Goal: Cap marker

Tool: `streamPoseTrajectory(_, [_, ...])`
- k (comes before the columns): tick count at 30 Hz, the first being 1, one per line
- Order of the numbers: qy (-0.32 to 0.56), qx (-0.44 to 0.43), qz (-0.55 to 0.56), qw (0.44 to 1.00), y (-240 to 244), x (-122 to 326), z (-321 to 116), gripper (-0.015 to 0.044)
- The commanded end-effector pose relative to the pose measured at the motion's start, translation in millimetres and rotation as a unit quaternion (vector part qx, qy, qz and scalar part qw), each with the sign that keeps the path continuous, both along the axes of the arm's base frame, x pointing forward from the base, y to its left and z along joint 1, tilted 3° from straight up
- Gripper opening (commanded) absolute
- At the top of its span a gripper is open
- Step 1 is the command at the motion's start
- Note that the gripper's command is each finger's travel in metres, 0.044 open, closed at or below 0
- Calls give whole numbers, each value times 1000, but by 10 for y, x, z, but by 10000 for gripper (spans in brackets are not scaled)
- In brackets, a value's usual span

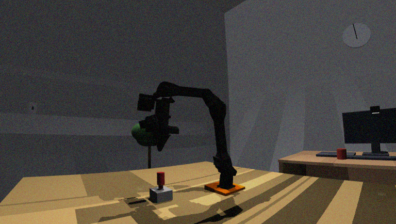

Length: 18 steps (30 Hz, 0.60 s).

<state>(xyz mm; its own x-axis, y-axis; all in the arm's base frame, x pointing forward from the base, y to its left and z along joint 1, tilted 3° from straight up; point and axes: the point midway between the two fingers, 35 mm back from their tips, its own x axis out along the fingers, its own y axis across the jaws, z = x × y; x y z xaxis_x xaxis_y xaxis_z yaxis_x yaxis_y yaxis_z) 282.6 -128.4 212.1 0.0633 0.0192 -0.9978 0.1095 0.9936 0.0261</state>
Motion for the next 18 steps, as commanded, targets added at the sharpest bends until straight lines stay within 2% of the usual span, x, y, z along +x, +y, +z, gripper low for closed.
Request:
streamPoseTrajectory(1, [3, 2, 1, 1000, 4, -26, 50, 26])
streamPoseTrajectory(16, [3, 2, 1, 1000, 4, -26, 50, 420])
streamPoseTrajectory(18, [3, 2, 1, 1000, 4, -26, 50, 440])
